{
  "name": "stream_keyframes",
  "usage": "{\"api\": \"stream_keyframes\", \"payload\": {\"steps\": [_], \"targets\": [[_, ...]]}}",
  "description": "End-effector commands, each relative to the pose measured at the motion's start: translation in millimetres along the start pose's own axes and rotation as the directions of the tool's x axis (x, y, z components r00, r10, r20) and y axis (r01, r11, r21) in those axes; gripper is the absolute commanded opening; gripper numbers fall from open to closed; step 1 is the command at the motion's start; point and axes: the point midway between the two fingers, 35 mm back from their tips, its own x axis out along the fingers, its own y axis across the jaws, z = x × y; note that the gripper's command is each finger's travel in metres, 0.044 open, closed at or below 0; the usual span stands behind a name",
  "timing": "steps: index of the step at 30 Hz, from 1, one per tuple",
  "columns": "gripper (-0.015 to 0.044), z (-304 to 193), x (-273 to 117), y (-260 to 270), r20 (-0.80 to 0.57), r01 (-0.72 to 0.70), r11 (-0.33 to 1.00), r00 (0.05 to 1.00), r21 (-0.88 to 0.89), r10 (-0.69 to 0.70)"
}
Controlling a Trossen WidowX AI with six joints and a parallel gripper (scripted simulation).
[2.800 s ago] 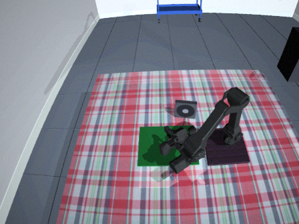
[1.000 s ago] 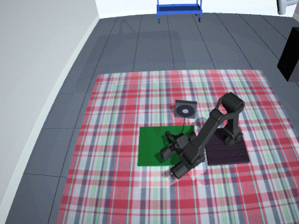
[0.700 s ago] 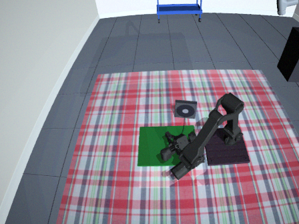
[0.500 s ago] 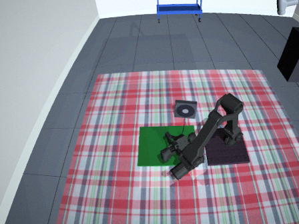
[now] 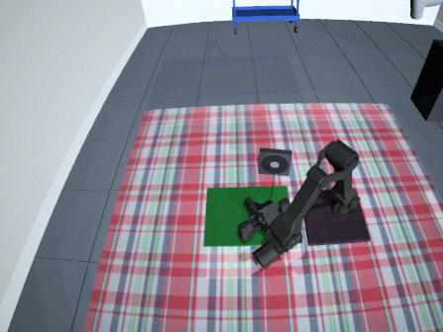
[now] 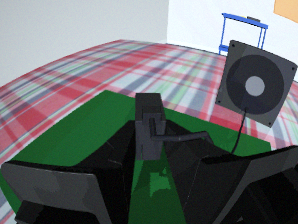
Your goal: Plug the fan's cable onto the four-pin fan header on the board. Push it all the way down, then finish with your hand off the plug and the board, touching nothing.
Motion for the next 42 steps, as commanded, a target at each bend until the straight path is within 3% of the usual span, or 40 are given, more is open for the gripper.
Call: {"api": "stream_keyframes", "payload": {"steps": [1,42], "targets": [[0.0,-4.8,1.0,-0.5,-0.002,0.002,1.0,1.0,-0.005,-0.002],[0.0,-27.8,5.5,-1.0,-0.002,0.002,1.0,1.0,-0.005,-0.002]]}}
